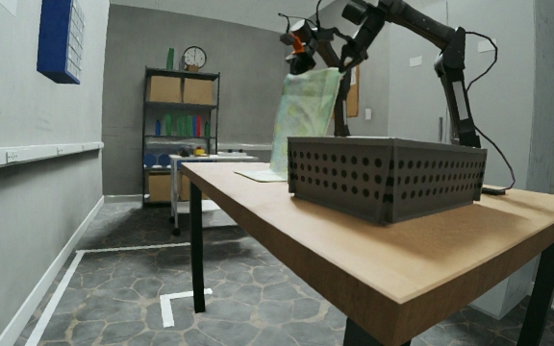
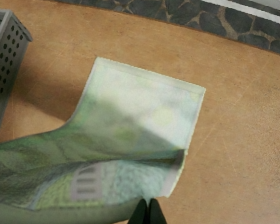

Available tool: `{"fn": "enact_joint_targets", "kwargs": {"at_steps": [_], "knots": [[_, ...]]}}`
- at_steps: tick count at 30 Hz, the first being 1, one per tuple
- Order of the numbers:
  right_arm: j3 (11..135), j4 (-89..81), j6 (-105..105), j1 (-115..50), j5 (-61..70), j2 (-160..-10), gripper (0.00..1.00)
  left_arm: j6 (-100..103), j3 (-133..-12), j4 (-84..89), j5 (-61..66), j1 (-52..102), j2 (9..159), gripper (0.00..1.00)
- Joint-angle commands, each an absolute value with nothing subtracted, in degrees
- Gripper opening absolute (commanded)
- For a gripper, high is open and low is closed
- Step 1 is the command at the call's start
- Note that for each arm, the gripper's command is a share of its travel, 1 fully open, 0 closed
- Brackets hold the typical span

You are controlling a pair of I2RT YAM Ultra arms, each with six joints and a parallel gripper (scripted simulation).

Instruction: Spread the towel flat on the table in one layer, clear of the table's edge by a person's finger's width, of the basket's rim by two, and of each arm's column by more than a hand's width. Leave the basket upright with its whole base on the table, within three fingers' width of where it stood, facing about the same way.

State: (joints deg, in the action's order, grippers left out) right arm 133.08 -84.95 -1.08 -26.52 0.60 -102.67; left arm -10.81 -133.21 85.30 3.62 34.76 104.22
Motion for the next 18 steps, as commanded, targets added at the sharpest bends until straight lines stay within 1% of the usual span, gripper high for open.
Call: {"fn": "enact_joint_targets", "kwargs": {"at_steps": [1, 2, 4, 5, 6, 7, 8, 9, 12, 16, 18], "knots": [[137.53, -83.01, -1.32, -27.57, -0.18, -104.01, 0.0, -9.72, -135.76, 82.82, 4.54, 32.82, 100.62, 0.0], [140.11, -80.46, -1.48, -28.07, -0.29, -104.33, 0.0, -9.21, -136.43, 80.84, 4.8, 31.01, 99.11, 0.0], [139.59, -79.53, -1.19, -28.08, -0.34, -104.22, 0.0, -8.78, -135.43, 79.52, 4.87, 30.87, 98.68, 0.0], [140.95, -76.25, -1.18, -28.53, -0.46, -104.13, 0.0, -8.16, -135.76, 77.14, 5.07, 29.17, 97.26, 0.0], [139.54, -74.87, -0.95, -28.53, -0.46, -103.48, 0.0, -7.67, -133.0, 76.07, 4.97, 29.13, 97.35, 0.0], [139.79, -74.8, -0.92, -28.53, -0.48, -103.74, 0.0, -7.6, -132.89, 75.77, 5.01, 29.1, 97.39, 0.0], [140.07, -70.93, -0.75, -28.93, -0.6, -103.32, 0.0, -6.85, -132.93, 73.0, 5.11, 27.54, 96.16, 0.0], [137.41, -70.18, -0.61, -28.89, -0.56, -101.38, 0.0, -6.33, -131.23, 71.46, 3.96, 27.61, 95.37, 0.0], [137.01, -69.41, -0.57, -27.78, -0.64, -101.45, 0.0, -6.19, -130.37, 70.31, 3.94, 28.21, 95.18, 0.0], [133.55, -58.85, -0.34, -29.45, -0.56, -99.45, 0.0, -3.72, -127.22, 62.23, 3.01, 25.4, 91.93, 0.0], [132.07, -57.27, -0.29, -29.45, -0.57, -98.93, 0.0, -3.61, -126.2, 61.12, 2.94, 25.41, 91.54, 0.0]]}}
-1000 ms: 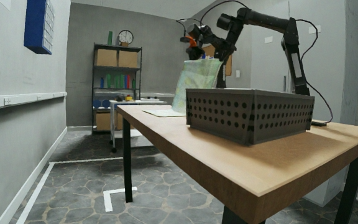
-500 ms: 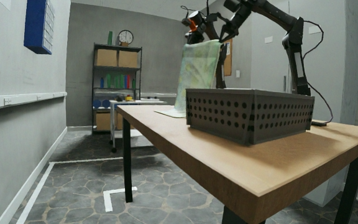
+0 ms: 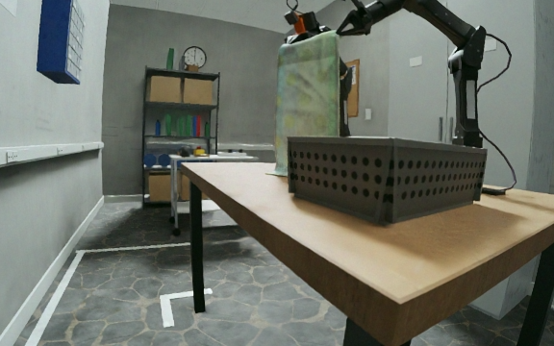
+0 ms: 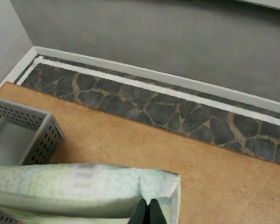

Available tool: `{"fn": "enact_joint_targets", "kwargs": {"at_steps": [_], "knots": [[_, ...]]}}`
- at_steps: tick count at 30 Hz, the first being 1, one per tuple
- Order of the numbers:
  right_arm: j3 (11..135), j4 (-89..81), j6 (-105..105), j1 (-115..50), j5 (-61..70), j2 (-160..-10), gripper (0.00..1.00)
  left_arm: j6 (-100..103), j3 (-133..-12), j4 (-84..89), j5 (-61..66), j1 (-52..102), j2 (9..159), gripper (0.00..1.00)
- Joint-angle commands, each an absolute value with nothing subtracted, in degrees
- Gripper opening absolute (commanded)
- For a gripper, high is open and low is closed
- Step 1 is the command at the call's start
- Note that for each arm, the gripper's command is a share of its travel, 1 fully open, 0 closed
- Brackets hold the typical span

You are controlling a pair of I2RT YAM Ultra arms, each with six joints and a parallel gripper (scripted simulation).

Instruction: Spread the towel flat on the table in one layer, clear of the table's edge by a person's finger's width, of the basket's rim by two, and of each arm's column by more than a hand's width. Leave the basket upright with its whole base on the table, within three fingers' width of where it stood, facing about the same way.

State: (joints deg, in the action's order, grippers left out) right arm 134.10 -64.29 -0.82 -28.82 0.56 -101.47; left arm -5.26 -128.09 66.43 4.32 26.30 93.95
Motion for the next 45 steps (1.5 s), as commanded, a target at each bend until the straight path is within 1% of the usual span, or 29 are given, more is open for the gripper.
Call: {"fn": "enact_joint_targets", "kwargs": {"at_steps": [1, 3, 7, 18, 45], "knots": [[134.14, -54.71, -0.17, -29.68, -0.56, -100.31, 0.0, -2.42, -129.92, 60.29, 2.19, 24.7, 92.18, 0.0], [134.59, -53.8, -0.09, -29.17, -0.6, -100.95, 0.0, -2.39, -130.02, 59.95, 2.09, 24.69, 93.03, 0.0], [137.54, -50.31, 0.17, -29.97, -0.46, -103.22, 0.0, -0.58, -134.34, 59.61, 0.57, 23.71, 95.53, 0.0], [143.51, -51.03, 0.34, -29.81, -0.31, -106.95, 0.0, 0.49, -140.86, 62.47, -0.66, 23.33, 98.83, 0.0], [144.29, -50.24, 0.29, -29.0, -0.32, -107.77, 0.0, 0.22, -142.24, 62.6, -0.68, 23.19, 99.89, 0.0]]}}
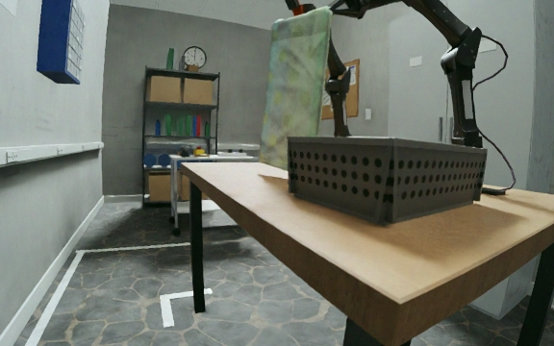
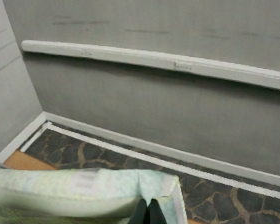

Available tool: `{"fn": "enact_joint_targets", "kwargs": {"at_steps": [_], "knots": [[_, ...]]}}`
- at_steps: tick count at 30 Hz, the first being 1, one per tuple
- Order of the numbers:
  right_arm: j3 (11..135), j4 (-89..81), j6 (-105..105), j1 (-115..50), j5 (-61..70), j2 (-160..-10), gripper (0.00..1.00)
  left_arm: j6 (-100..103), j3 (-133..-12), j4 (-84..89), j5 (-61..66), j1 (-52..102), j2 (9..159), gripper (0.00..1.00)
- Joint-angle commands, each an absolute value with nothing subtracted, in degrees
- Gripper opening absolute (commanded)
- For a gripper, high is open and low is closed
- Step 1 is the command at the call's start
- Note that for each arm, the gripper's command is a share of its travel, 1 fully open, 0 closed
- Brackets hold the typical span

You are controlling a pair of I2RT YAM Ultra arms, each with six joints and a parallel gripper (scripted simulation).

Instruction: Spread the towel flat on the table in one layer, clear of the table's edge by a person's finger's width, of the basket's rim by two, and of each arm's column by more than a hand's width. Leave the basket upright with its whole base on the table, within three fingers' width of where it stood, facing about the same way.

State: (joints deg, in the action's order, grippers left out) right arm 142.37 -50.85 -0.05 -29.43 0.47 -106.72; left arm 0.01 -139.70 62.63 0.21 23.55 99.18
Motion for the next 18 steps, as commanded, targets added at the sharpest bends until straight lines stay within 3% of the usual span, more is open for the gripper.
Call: {"fn": "enact_joint_targets", "kwargs": {"at_steps": [1, 9, 10, 16, 18], "knots": [[143.84, -47.15, 0.29, -28.25, -0.32, -108.61, 0.0, 0.19, -142.76, 60.1, -0.68, 22.14, 101.07, 0.0], [145.3, -40.33, 0.23, -26.76, -0.31, -113.18, 0.0, 0.12, -142.19, 53.13, -0.65, 19.83, 104.27, 0.0], [139.23, -33.33, 0.45, -25.77, 0.65, -113.65, 0.0, 0.03, -140.68, 48.62, -0.59, 18.55, 105.45, 0.0], [133.41, -21.62, 0.18, -25.05, 0.31, -111.93, 0.0, 0.03, -141.74, 44.59, -0.6, 17.46, 108.28, 0.0], [126.09, -12.93, 0.01, -25.16, 0.13, -109.67, 0.0, 0.11, -144.18, 45.32, -0.64, 18.13, 109.77, 0.0]]}}
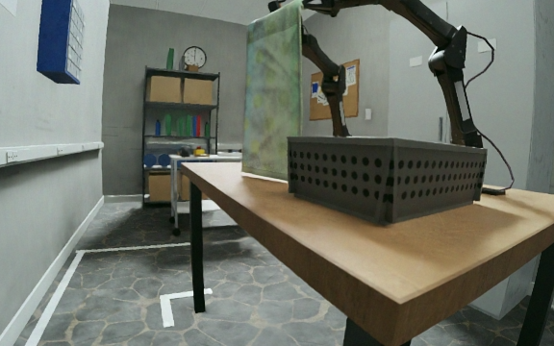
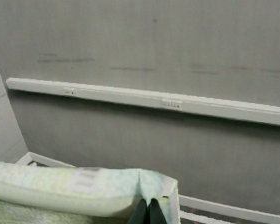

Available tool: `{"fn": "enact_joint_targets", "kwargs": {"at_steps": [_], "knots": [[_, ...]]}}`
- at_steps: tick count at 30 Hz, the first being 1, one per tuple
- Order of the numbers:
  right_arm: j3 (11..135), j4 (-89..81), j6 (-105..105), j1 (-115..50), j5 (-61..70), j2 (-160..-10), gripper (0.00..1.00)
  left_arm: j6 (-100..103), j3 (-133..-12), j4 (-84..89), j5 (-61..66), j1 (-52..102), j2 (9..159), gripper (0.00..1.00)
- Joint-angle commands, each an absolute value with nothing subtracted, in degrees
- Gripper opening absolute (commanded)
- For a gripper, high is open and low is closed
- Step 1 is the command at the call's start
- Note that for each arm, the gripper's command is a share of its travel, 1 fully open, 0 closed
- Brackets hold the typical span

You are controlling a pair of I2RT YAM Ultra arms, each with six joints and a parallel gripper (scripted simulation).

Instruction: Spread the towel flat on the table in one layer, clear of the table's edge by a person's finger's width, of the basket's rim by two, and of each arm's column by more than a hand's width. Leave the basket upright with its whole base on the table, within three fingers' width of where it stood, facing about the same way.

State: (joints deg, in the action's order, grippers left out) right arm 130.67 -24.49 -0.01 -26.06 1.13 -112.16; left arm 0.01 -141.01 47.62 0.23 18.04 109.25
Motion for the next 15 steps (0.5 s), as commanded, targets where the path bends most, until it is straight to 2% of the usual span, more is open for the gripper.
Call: {"fn": "enact_joint_targets", "kwargs": {"at_steps": [1, 7, 9, 15], "knots": [[123.5, -9.76, -0.02, -25.22, -0.05, -108.9, 0.0, 0.11, -144.5, 45.94, -0.64, 18.21, 109.97, 0.0], [116.13, 1.4, -0.06, -25.33, -0.29, -109.19, 0.0, 0.12, -144.59, 46.68, -0.64, 18.17, 108.86, 0.0], [114.2, 10.63, -0.02, -24.6, -0.19, -112.07, 0.0, 0.03, -144.78, 41.85, -0.66, 16.57, 111.99, 0.0], [114.91, 16.63, -0.09, -24.65, -0.27, -113.07, 0.0, 0.06, -147.16, 44.07, -0.64, 16.7, 113.46, 0.0]]}}
